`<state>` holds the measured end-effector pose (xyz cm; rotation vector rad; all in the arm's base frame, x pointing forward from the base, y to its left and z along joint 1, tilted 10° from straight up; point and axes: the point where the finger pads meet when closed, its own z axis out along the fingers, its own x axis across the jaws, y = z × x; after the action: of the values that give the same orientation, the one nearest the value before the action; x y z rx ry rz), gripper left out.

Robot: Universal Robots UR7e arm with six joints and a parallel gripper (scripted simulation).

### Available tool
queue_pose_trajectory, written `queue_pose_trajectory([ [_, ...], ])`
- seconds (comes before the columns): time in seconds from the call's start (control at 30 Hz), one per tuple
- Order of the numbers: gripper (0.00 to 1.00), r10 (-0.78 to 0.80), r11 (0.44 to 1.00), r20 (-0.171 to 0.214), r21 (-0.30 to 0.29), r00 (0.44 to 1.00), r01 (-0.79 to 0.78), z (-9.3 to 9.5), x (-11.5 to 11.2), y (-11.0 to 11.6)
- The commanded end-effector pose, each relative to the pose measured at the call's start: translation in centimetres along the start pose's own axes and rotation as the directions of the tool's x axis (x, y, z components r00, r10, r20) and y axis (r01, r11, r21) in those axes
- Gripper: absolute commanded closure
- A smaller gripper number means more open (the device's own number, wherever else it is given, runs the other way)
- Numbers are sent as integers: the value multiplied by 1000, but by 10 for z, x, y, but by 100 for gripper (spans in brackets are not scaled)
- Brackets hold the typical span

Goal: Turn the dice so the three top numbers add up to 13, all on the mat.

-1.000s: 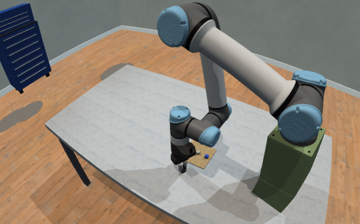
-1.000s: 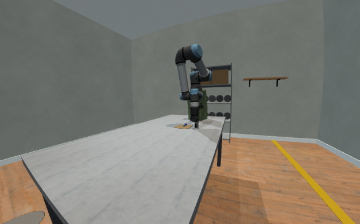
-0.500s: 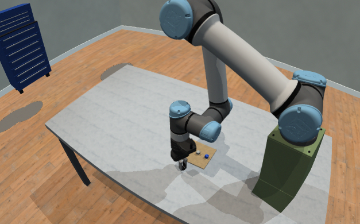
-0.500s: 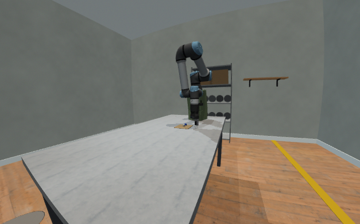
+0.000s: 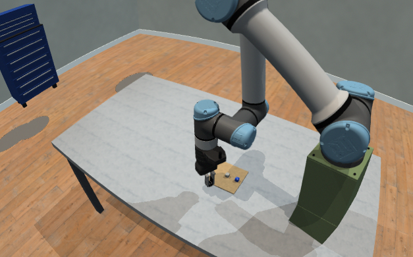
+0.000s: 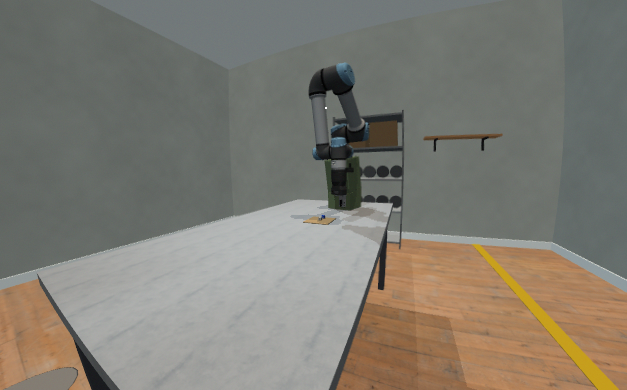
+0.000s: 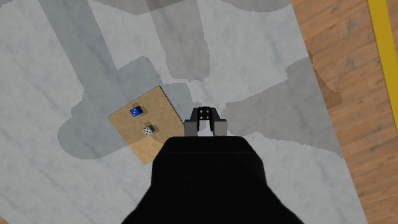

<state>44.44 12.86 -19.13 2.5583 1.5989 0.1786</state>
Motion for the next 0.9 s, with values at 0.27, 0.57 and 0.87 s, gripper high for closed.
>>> queue_pose_trajectory([
  [0.27, 66, 0, 1000, 0, 0, 1000, 0, -17, 0, 0],
  [0.57, 66, 0, 1000, 0, 0, 1000, 0, -17, 0, 0],
  [0.87, 66, -39, 999, 0, 0, 999, 39, -17, 0, 0],
])
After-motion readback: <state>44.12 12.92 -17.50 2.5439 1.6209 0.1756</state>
